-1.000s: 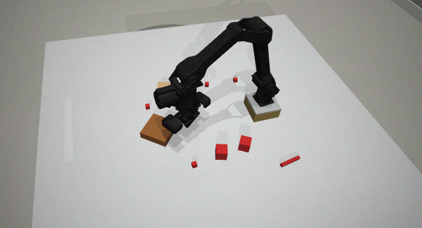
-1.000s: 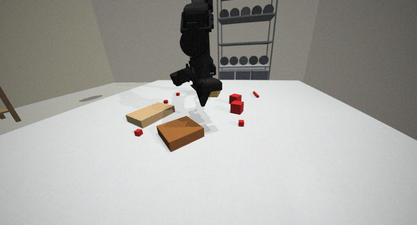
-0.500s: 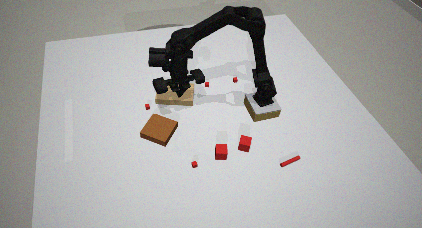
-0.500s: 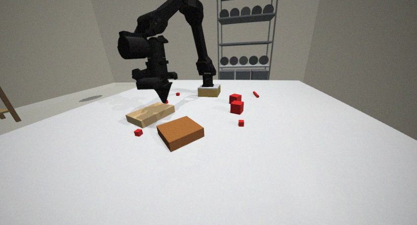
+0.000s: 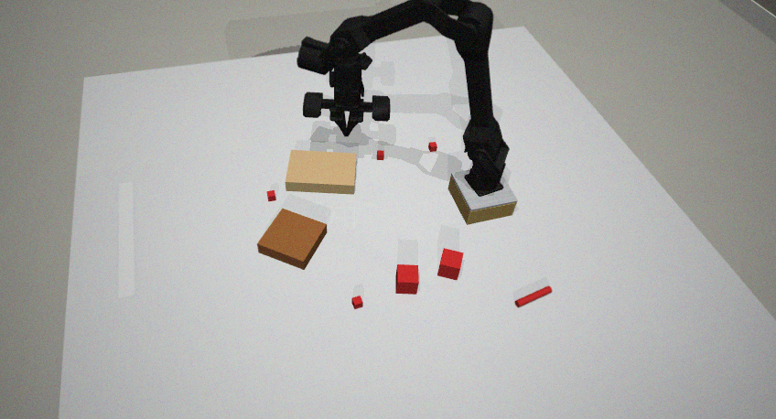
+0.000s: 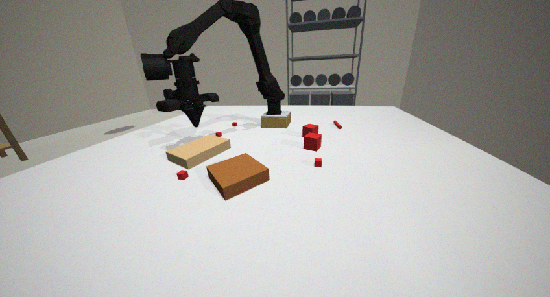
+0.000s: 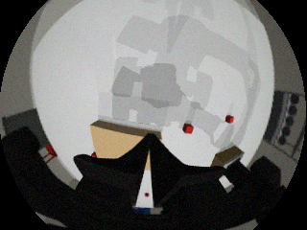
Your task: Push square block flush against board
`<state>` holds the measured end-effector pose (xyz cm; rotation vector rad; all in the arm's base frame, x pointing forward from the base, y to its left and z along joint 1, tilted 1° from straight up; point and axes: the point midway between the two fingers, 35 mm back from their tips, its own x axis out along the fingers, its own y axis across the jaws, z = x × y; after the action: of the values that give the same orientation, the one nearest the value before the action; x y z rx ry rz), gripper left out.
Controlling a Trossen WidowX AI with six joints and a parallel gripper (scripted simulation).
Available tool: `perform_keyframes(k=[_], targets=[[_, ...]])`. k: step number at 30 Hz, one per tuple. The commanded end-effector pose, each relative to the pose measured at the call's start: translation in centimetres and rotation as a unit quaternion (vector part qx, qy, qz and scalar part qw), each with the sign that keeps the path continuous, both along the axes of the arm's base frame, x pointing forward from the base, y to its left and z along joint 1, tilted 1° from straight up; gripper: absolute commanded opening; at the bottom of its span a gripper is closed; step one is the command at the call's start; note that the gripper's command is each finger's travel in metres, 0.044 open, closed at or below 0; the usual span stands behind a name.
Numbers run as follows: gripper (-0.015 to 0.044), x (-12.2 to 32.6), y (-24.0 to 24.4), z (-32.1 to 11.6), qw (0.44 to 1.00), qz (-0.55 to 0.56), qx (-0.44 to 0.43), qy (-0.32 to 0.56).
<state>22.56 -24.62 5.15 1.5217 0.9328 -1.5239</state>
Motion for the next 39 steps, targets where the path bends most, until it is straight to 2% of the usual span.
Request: perform_keyframes(k=[1,3,5,39], targets=[[0.0,-0.4,-0.2,-1.3,1.0,-0.009,0.001,0.002],[0.0,-0.4,-0.3,-4.3,1.0,-0.009,0.001,0.002],[0.0,-0.4,-0.2,-5.5,1.0,-0.009,0.001,0.002],[0.0,1.4,2.7,-5.6,1.0,-0.009,0.002,0.001]])
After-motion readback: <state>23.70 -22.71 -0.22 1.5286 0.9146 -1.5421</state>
